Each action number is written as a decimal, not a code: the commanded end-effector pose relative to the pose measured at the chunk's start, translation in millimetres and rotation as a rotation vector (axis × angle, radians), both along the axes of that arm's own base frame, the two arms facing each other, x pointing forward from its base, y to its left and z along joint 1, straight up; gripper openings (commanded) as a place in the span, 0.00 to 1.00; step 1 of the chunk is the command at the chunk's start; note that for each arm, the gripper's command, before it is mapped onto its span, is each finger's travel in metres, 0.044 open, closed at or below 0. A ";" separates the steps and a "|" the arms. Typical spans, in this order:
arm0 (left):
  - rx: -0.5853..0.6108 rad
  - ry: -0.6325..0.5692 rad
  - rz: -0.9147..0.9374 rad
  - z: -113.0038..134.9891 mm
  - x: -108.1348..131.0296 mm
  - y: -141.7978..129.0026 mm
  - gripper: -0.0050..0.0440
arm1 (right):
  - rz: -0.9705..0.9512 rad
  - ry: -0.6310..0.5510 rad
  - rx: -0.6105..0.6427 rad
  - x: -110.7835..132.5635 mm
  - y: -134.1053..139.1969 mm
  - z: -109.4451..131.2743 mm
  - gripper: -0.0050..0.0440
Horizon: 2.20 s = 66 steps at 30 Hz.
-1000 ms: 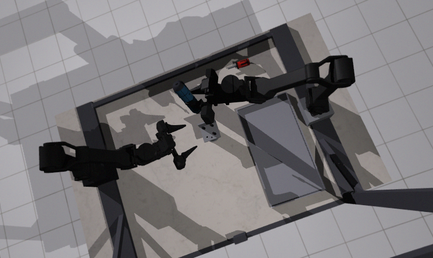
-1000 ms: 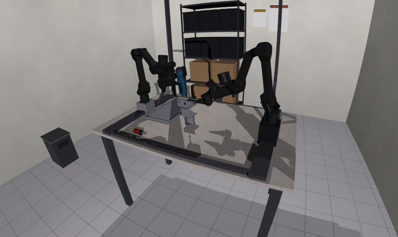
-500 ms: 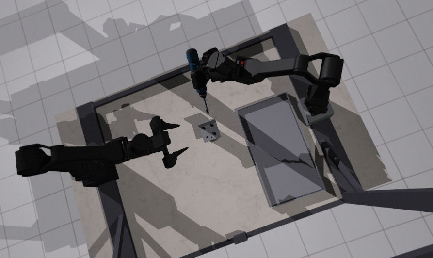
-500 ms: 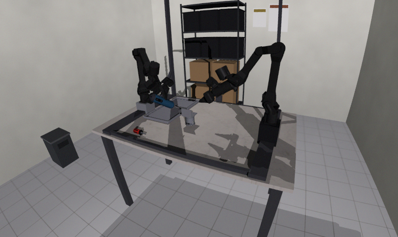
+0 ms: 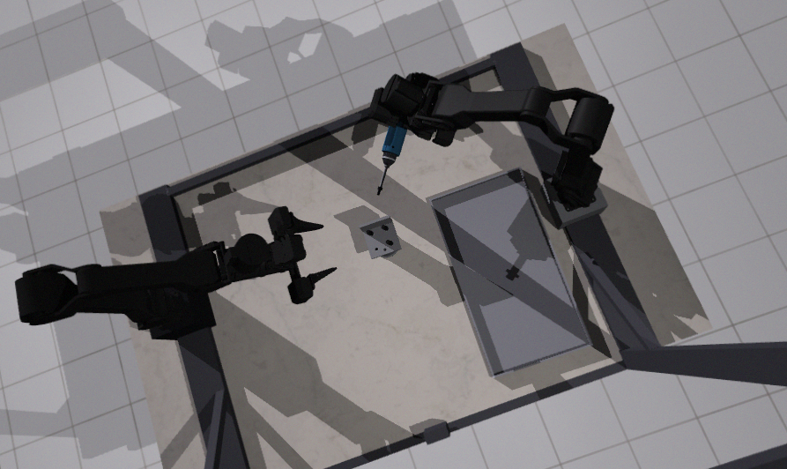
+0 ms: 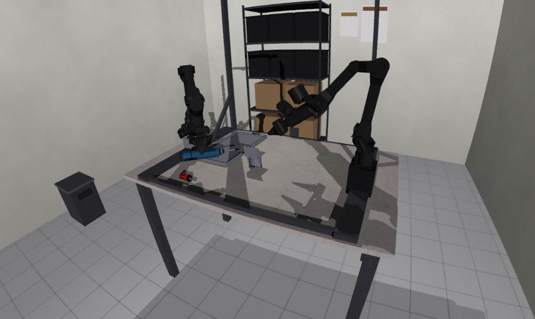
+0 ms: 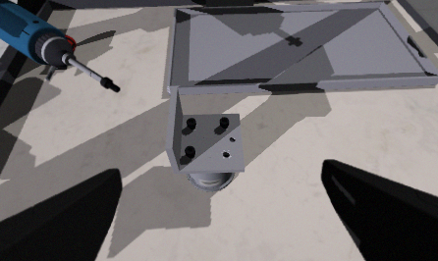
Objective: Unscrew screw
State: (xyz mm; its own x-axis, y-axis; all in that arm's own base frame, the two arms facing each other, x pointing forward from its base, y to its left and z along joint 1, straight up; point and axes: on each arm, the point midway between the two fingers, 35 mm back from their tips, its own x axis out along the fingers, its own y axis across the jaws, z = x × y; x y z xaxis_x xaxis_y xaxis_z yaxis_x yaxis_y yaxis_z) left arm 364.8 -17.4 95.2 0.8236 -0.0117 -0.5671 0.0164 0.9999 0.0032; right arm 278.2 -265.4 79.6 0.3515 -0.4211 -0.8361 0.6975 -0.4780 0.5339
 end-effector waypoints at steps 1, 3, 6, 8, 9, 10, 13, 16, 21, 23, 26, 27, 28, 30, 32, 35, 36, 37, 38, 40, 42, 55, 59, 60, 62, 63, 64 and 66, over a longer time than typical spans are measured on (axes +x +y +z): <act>-0.004 -0.032 -0.008 15.8 4.5 0.2 1.00 | -0.187 -0.008 0.102 -15.8 -8.0 4.2 0.43; -0.006 -0.023 -0.009 13.0 4.4 -0.3 1.00 | -0.286 0.009 0.166 -29.1 -5.7 -3.2 0.43; -0.006 -0.026 -0.010 14.4 5.4 -0.7 1.00 | -0.386 0.030 0.231 -41.6 -1.6 -11.2 0.43; -0.004 -0.021 -0.007 12.4 4.1 -0.1 1.00 | -0.433 0.037 0.271 -45.2 2.5 -15.7 0.43; -0.004 -0.020 -0.007 12.1 3.8 -0.1 1.00 | -0.478 0.050 0.307 -47.4 7.6 -20.6 0.43; -0.004 -0.020 -0.007 12.1 3.8 -0.1 1.00 | -0.524 0.062 0.341 -49.7 12.2 -25.4 0.43; -0.004 -0.022 -0.007 12.3 3.9 -0.1 1.00 | -0.640 0.099 0.422 -54.0 25.6 -37.1 0.43; -0.004 -0.013 -0.007 9.0 2.5 -0.3 1.00 | -0.731 0.131 0.475 -57.8 35.4 -45.1 0.43; -0.004 -0.013 -0.007 9.0 2.5 -0.3 1.00 | -0.830 0.169 0.524 -62.1 45.8 -52.4 0.43; -0.004 -0.013 -0.007 9.0 2.5 -0.3 1.00 | -0.838 0.173 0.528 -62.5 46.6 -53.0 0.43; -0.004 -0.013 -0.007 9.0 2.5 -0.3 1.00 | -0.841 0.161 0.524 -62.7 45.3 -49.6 0.43; -0.004 -0.013 -0.007 9.0 2.5 -0.3 1.00 | -0.841 0.161 0.524 -62.7 45.3 -49.6 0.43; -0.004 -0.013 -0.007 9.0 2.5 -0.3 1.00 | -0.841 0.161 0.524 -62.7 45.3 -49.6 0.43; -0.004 -0.013 -0.007 9.0 2.5 -0.3 1.00 | -0.841 0.169 0.526 -60.7 44.4 -49.5 0.43; -0.004 -0.013 -0.007 9.0 2.5 -0.3 1.00 | -0.842 0.181 0.530 -61.6 46.1 -55.8 0.43; -0.004 -0.013 -0.007 9.0 2.5 -0.3 1.00 | -0.841 0.180 0.530 -61.0 46.1 -64.3 0.43; -0.004 -0.013 -0.007 9.0 2.5 -0.3 1.00 | -0.843 0.191 0.534 -63.3 48.6 -70.9 0.43; -0.004 -0.013 -0.007 9.0 2.5 -0.3 1.00 | -0.843 0.191 0.534 -63.1 48.6 -75.8 0.43; -0.004 -0.013 -0.007 9.0 2.5 -0.3 1.00 | -0.843 0.191 0.534 -62.8 48.6 -80.7 0.43; -0.004 -0.013 -0.007 9.0 2.5 -0.3 1.00 | -0.843 0.190 0.534 -62.7 48.5 -83.1 0.43; -0.004 -0.013 -0.007 9.0 2.5 -0.3 1.00 | -0.843 0.190 0.534 -62.8 48.2 -86.2 0.43; -0.004 -0.013 -0.007 9.0 2.5 -0.3 1.00 | -0.840 0.171 0.527 -58.5 44.8 -96.3 0.43; -0.004 -0.013 -0.007 9.0 2.5 -0.3 1.00 | -0.840 0.171 0.527 -58.5 44.8 -96.3 0.43; -0.004 -0.013 -0.007 9.0 2.5 -0.3 1.00 | -0.840 0.171 0.527 -58.5 44.8 -96.3 0.43; -0.004 -0.013 -0.007 9.0 2.5 -0.3 1.00 | -0.839 0.172 0.523 -59.1 44.2 -96.2 0.48; -0.004 -0.013 -0.007 9.0 2.5 -0.3 1.00 | -0.839 0.172 0.523 -59.1 44.2 -96.2 0.53; -0.004 -0.013 -0.007 9.0 2.5 -0.3 1.00 | -0.839 0.172 0.523 -59.1 44.2 -96.2 0.58; -0.004 -0.013 -0.007 9.0 2.5 -0.3 1.00 | -0.839 0.172 0.523 -59.1 44.2 -96.2 0.60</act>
State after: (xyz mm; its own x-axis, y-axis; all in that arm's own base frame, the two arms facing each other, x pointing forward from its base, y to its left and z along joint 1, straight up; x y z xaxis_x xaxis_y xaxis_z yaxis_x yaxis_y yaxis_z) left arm 364.4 -17.7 95.7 0.8180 -0.0190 -0.5749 0.0231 0.9997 -0.0002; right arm 215.2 -218.5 -23.1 -0.0532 -0.0264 -0.9982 0.0769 -0.9968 0.0223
